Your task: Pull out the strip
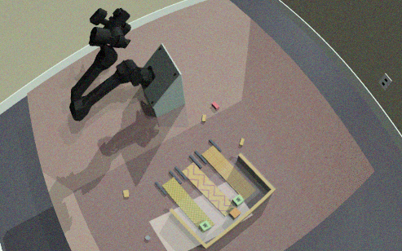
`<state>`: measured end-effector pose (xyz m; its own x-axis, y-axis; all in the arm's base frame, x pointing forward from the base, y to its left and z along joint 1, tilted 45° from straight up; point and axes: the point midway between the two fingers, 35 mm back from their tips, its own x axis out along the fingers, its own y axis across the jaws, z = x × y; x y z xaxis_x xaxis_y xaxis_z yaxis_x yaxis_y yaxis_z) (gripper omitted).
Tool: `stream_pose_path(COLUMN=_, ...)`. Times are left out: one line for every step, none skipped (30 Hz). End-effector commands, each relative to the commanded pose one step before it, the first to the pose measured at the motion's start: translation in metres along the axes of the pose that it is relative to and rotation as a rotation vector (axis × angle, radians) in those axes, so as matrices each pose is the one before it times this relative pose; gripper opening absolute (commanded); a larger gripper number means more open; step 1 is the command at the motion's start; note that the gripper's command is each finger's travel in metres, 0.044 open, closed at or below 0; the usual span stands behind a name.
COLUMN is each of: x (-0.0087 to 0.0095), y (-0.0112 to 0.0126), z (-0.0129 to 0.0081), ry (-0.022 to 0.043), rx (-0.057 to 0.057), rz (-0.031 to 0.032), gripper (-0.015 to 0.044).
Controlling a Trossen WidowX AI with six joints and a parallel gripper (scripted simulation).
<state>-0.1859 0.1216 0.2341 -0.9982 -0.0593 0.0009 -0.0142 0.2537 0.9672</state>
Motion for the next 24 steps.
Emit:
stream_pose_path(x=-0.00049, y=0.00038, z=0.00247, ry=-0.01266, rx=-0.0047, rz=0.00266, gripper=0.04)
stream_pose_path(x=-0.00155, y=0.00104, z=0.00743, ry=-0.03812, rx=-0.0143, rz=0.00733, gripper=0.04)
stream_pose_path(x=-0.00268, y=0.00139, z=0.0125, ry=-0.06392, rx=-0.0238, rz=0.01, gripper=0.04)
stream_pose_path(x=-0.00321, y=0.00103, z=0.01522, ry=-0.07731, rx=-0.0287, rz=0.00833, gripper=0.04)
stream_pose_path(x=-0.00308, y=0.00028, z=0.01543, ry=-0.07765, rx=-0.0288, rz=0.00429, gripper=0.04)
stream_pose_path(x=-0.00294, y=-0.00049, z=0.01559, ry=-0.07777, rx=-0.0289, rz=0.00023, gripper=0.04)
stream_pose_path(x=-0.00279, y=-0.00128, z=0.01572, ry=-0.07768, rx=-0.0291, rz=-0.00384, gripper=0.04)
stream_pose_path(x=-0.00264, y=-0.00207, z=0.01579, ry=-0.07737, rx=-0.0292, rz=-0.0079, gripper=0.04)
stream_pose_path(x=-0.00246, y=-0.00288, z=0.01582, ry=-0.07684, rx=-0.0293, rz=-0.01195, gripper=0.04)
stream_pose_path(x=-0.00228, y=-0.0037, z=0.0158, ry=-0.07609, rx=-0.0294, rz=-0.01597, gripper=0.04)
stream_pose_path(x=-0.00223, y=-0.00456, z=0.01523, ry=-0.07151, rx=-0.0274, rz=-0.02031, gripper=0.04)
stream_pose_path(x=-0.00204, y=-0.0053, z=0.01503, ry=-0.06999, rx=-0.0274, rz=-0.02385, gripper=0.04)
stream_pose_path(x=-0.00185, y=-0.00607, z=0.01487, ry=-0.06863, rx=-0.0275, rz=-0.02742, gripper=0.04)
stream_pose_path(x=-0.00165, y=-0.00683, z=0.01466, ry=-0.06707, rx=-0.0276, rz=-0.03093, gripper=0.04)
stream_pose_path(x=-0.00145, y=-0.00758, z=0.0144, ry=-0.06533, rx=-0.0278, rz=-0.03437, gripper=0.04)
stream_pose_path(x=-0.00124, y=-0.00832, z=0.01409, ry=-0.0634, rx=-0.0279, rz=-0.03771, gripper=0.04)
stream_pose_path(x=-0.00102, y=-0.00905, z=0.01373, ry=-0.06128, rx=-0.028, rz=-0.04097, gripper=0.04)
stream_pose_path(x=-0.00079, y=-0.00976, z=0.01332, ry=-0.05899, rx=-0.0282, rz=-0.04411, gripper=0.04)
stream_pose_path(x=-0.00053, y=-0.0102, z=0.01258, ry=-0.05526, rx=-0.0277, rz=-0.04603, gripper=0.04)
stream_pose_path(x=-0.00021, y=-0.00939, z=0.01051, ry=-0.04591, rx=-0.0242, rz=-0.04218, gripper=0.04)
stream_pose_path(x=0.00015, y=-0.01023, z=0.01098, ry=-0.04982, rx=-0.027, rz=-0.04651, gripper=0.04)
stream_pose_path(x=0.00035, y=-0.01207, z=0.0118, ry=-0.05325, rx=-0.0306, rz=-0.05499, gripper=0.04)
stream_pose_path(x=0.00062, y=-0.01266, z=0.01117, ry=-0.0502, rx=-0.0309, rz=-0.05772, gripper=0.04)
stream_pose_path(x=0.00089, y=-0.01321, z=0.0105, ry=-0.04702, rx=-0.0313, rz=-0.06029, gripper=0.04)
